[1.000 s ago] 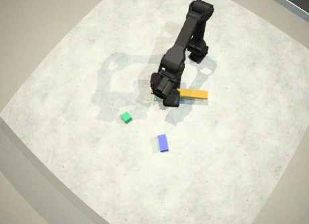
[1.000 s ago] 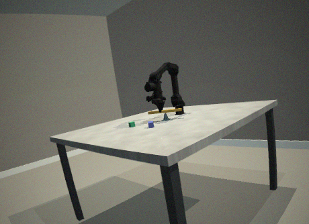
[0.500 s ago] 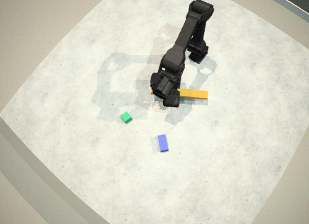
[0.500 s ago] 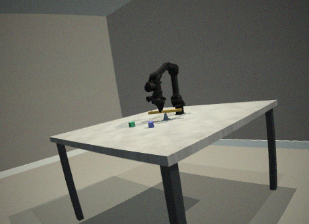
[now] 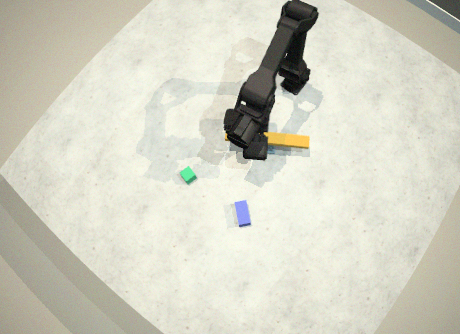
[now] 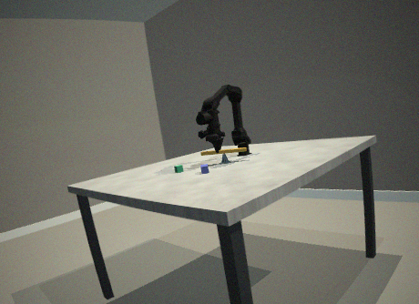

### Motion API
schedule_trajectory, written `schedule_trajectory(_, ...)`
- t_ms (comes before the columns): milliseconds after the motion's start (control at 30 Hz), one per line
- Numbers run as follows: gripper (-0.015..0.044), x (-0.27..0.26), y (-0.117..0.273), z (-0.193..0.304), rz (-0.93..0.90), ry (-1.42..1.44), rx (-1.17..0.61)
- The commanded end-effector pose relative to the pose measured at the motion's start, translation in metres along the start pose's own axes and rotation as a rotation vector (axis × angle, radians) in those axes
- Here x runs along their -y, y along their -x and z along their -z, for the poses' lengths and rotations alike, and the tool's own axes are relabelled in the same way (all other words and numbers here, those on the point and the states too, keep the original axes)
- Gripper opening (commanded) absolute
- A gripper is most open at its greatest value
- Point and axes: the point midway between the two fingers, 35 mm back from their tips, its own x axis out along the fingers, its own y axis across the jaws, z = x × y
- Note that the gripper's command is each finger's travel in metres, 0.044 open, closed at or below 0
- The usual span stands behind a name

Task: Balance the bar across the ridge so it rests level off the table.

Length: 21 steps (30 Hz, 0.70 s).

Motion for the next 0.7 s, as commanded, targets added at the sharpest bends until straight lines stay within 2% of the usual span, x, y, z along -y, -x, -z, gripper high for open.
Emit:
schedule_trajectory(0,0.0000,-0.0005,-0.0003,0.0004,-0.003,-0.004,-0.002)
schedule_trajectory(667,0.0000,-0.0003,-0.0020,0.0005,-0.003,-0.004,-0.002)
